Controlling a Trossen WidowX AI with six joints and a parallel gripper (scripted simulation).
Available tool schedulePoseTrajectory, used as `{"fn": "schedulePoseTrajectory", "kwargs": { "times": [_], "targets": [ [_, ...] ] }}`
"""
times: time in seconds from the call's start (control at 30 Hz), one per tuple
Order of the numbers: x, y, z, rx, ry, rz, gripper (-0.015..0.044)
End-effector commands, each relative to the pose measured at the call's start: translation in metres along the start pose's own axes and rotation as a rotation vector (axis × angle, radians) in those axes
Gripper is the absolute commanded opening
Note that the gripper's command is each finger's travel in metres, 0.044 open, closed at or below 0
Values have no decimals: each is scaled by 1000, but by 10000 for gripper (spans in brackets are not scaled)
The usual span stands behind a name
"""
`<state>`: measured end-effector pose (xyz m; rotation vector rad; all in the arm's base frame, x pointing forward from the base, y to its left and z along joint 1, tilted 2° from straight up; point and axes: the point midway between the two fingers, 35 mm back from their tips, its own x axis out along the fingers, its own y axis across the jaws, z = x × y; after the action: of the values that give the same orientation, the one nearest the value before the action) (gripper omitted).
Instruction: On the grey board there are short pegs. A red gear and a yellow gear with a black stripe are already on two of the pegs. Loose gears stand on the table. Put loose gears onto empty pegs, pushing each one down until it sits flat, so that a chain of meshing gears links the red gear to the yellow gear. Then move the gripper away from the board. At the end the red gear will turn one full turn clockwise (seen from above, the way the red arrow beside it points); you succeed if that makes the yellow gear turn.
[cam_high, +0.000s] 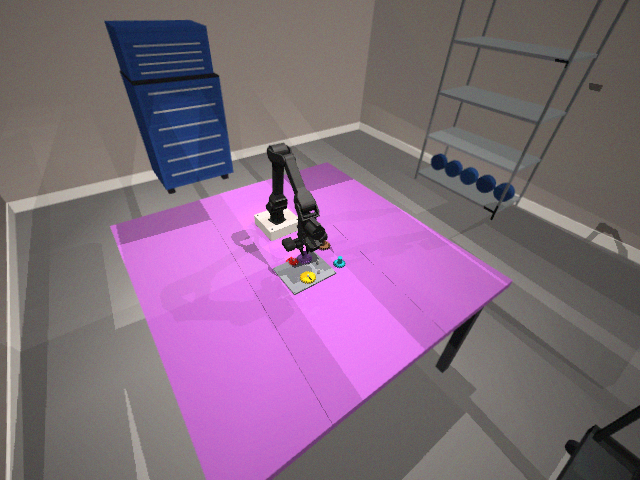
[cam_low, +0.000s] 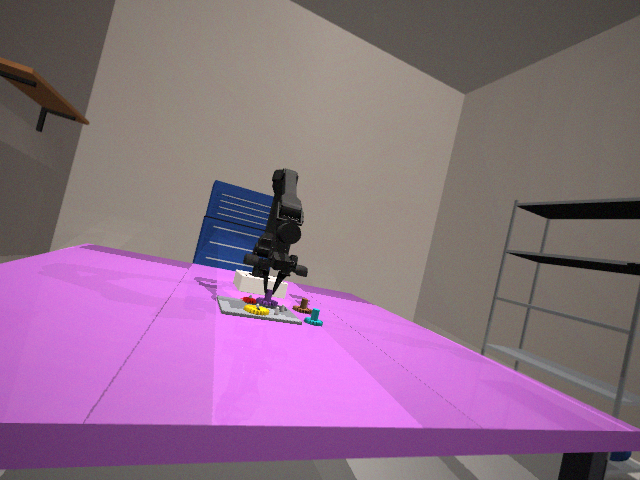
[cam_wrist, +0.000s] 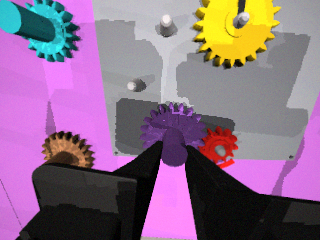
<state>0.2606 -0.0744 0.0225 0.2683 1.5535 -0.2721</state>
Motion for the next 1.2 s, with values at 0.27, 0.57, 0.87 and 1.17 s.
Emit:
{"fn": "schedulePoseTrajectory", "kwargs": {
  "times": [0.27,0.57,0.87,1.17],
  "targets": [
    [3,-1,-1,-182,1,-2,0],
    [5,0,0,-120,1,-2,0],
    [6,0,-1,48,1,-2,0],
    [2,-1,-1,0,1,-2,140]
  ]
}}
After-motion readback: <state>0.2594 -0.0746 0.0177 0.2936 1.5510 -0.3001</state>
